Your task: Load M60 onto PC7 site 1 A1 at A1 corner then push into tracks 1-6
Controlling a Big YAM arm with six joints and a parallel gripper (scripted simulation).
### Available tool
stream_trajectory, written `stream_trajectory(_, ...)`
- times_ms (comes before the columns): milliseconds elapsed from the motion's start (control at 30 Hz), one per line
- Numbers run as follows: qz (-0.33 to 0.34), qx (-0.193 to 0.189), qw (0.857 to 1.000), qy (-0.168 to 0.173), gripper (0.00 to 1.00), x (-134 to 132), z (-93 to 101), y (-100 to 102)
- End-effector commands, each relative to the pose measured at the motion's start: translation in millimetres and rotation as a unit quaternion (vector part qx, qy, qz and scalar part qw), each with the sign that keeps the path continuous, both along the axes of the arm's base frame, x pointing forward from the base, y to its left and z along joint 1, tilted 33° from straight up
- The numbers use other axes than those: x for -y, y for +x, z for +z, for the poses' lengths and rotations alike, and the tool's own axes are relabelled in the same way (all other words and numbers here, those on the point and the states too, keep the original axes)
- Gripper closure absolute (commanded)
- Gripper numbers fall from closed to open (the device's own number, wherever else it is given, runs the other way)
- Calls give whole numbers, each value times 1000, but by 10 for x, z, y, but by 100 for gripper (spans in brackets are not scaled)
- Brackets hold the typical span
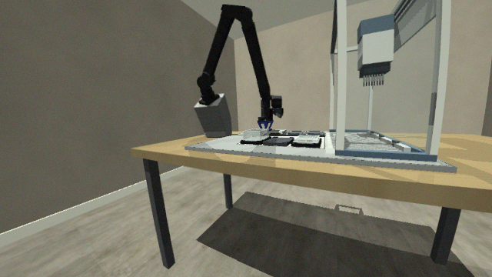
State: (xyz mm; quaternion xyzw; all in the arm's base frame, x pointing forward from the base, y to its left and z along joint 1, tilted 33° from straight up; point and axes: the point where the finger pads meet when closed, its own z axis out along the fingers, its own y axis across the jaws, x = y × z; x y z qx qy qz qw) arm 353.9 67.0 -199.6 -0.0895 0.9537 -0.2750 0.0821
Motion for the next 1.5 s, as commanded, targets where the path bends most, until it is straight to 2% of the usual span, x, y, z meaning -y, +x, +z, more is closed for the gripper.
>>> stream_trajectory(0,-8,25,1000,8,20,-37,1,343)
stream_trajectory(1467,-8,29,999,9,20,-82,32,517)
